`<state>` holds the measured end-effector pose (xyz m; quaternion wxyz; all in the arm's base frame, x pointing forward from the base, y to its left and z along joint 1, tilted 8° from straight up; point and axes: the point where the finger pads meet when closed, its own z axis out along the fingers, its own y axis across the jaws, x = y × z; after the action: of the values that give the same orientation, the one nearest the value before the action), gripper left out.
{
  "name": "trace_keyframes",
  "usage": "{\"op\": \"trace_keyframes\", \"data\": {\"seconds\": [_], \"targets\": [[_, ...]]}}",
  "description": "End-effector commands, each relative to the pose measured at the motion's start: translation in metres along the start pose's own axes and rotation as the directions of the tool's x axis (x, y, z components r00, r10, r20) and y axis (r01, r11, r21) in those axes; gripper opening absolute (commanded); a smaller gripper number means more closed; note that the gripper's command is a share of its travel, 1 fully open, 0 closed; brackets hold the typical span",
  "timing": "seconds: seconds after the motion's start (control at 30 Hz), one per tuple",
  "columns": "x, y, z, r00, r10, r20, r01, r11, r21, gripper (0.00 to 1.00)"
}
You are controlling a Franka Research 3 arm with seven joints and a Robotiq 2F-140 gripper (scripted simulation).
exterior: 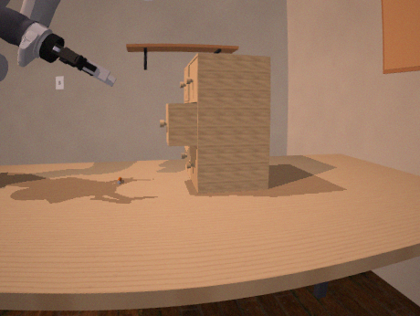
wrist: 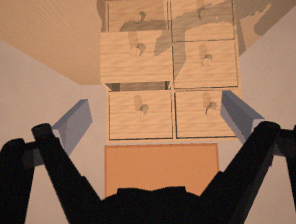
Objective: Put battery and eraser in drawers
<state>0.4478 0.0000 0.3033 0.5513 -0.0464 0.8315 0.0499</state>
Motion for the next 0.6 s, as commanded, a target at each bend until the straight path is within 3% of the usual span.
{"op": "trace_keyframes", "data": {"seconds": [0.0, 0.57], "targets": [[-0.0028, 0.0013, 0.0009, 1.000, -0.019, 0.004, 0.019, 1.000, -0.007, 1.00], [-0.0101, 0.0048, 0.0032, 0.998, -0.062, 0.012, 0.062, 0.998, -0.024, 1.00]]}}
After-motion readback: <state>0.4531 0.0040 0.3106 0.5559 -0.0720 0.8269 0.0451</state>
